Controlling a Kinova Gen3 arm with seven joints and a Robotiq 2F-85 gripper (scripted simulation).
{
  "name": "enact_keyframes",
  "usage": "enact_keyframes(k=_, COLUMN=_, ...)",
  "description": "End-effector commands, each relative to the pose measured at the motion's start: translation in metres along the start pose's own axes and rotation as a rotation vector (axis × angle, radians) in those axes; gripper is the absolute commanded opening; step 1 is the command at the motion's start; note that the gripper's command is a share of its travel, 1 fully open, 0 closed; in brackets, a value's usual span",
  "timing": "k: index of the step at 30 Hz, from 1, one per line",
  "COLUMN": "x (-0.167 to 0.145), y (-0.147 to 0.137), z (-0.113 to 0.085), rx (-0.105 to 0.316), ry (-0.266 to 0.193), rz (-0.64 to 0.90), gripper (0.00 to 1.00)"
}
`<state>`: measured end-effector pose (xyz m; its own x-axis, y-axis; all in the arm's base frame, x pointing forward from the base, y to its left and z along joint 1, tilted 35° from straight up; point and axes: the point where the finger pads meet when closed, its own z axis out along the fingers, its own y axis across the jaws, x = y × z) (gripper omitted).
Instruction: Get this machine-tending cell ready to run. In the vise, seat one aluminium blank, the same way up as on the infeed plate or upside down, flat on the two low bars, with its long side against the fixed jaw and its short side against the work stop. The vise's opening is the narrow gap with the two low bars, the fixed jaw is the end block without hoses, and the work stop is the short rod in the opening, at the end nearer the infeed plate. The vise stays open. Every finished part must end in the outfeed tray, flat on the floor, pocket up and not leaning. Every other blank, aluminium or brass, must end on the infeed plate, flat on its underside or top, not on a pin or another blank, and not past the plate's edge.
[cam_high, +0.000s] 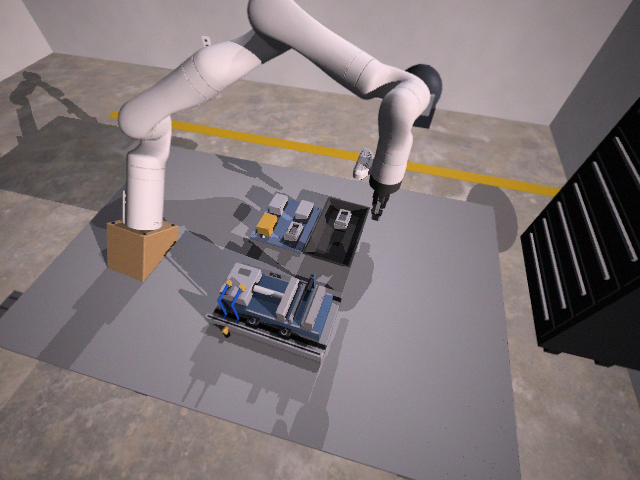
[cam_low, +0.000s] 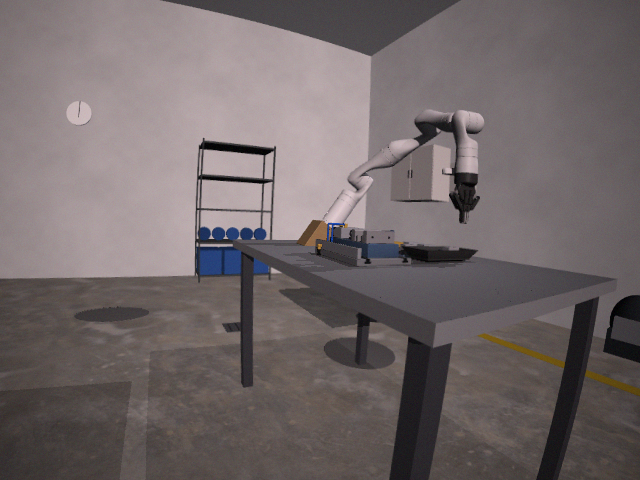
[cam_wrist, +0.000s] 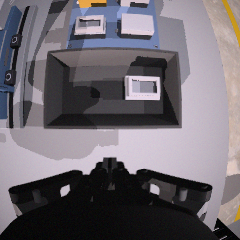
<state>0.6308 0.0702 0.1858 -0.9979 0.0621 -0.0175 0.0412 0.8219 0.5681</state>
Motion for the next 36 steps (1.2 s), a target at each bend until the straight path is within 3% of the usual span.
enact_keyframes(k=1, x=-0.002, y=-0.001, z=-0.011, rx=0.001, ry=-0.010, rz=-0.001, gripper=0.00)
enact_keyframes(k=18, x=-0.002, y=-0.001, z=-0.044, rx=0.001, ry=-0.010, rz=-0.001, gripper=0.00)
enact_keyframes(k=31, x=-0.002, y=-0.001, z=-0.049, rx=0.001, ry=-0.010, rz=-0.001, gripper=0.00)
enact_keyframes(k=33, x=-0.003, y=-0.009, z=-0.049, rx=0.002, ry=-0.010, rz=-0.001, gripper=0.00)
enact_keyframes(k=36, x=-0.008, y=-0.050, z=-0.050, rx=0.005, ry=-0.011, rz=0.000, gripper=0.00)
